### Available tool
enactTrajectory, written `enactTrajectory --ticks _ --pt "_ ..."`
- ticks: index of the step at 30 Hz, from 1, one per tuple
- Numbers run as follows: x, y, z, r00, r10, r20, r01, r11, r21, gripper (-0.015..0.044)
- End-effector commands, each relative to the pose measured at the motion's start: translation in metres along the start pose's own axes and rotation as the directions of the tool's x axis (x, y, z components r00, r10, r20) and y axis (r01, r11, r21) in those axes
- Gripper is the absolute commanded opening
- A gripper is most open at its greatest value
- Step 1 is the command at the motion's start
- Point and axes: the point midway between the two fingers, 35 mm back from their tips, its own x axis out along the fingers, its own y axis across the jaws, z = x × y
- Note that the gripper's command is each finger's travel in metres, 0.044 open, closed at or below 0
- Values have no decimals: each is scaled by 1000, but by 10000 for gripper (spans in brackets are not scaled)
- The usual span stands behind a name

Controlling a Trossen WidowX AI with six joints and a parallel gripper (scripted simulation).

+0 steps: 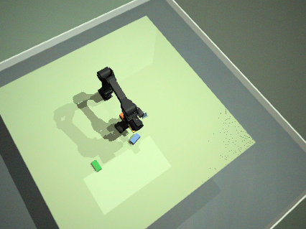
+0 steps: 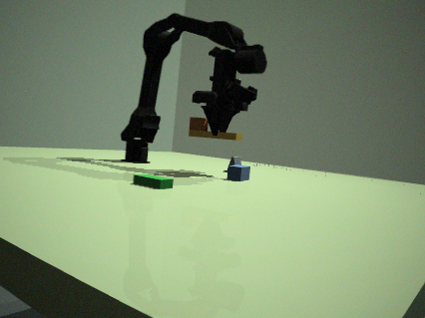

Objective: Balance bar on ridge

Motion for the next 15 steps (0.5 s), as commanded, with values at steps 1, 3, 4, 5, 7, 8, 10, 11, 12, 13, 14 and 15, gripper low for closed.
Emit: enactTrajectory --ticks 1,3,4,5,7,8,10,11,12,13,14,15 --pt "-4 15 6 1000 2 12 -2 1000 24 0" --pt "-4 23 8 1000 2 12 -3 999 36 0" --pt "-4 27 9 1000 3 12 -3 999 41 0" --pt "-4 30 10 1000 3 12 -4 999 47 0" --pt "-4 38 11 1000 4 12 -5 998 58 0" --pt "-4 41 12 1000 4 12 -5 998 63 0" --pt "-4 49 13 1000 5 12 -6 997 74 0" --pt "-4 53 13 1000 5 12 -6 997 80 0" --pt "-4 56 13 1000 6 12 -7 996 85 0" --pt "-4 60 14 1000 6 12 -7 996 91 0" --pt "-4 64 14 1000 7 12 -8 995 97 0" --pt "-4 68 14 1000 7 12 -8 995 102 0"
